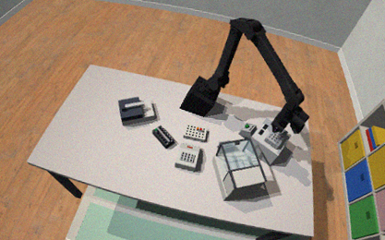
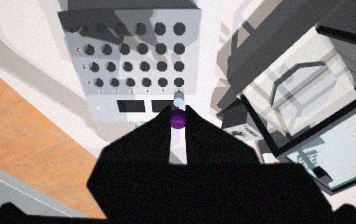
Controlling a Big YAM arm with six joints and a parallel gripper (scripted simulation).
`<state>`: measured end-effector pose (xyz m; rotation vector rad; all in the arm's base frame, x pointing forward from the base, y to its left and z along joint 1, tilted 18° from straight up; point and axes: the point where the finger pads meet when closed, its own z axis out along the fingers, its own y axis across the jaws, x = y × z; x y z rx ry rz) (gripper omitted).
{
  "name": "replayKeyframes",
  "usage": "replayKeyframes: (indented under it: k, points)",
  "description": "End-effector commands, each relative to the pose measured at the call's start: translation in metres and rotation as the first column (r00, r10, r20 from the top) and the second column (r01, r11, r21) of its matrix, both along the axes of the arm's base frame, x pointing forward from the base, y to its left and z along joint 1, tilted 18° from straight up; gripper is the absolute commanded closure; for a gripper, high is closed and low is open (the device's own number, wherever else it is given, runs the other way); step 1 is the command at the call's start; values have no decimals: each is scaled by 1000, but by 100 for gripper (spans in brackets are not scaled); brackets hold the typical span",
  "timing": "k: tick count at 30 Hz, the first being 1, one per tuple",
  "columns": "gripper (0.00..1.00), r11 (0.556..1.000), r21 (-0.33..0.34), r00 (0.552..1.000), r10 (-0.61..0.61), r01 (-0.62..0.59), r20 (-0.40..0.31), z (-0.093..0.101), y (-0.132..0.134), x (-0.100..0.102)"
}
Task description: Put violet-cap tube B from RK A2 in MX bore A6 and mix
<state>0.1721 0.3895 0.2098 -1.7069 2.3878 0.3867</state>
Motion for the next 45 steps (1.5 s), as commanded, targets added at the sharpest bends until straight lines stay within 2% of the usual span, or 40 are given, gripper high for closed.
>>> replayKeyframes:
  k: [1, 35, 38, 45]
  points:
    - [91, 1000, 12, 1000, 1, -1, 7, 9, -5, 3]
    - [91, 1000, 11, 1000, -1, 1, 7, 7, -7, 3]
    - [91, 1000, 4, 1000, 0, 0, 2, -7, 2, 3]
    - [91, 1000, 4, 1000, 2, -2, -1, -15, 7, -2]
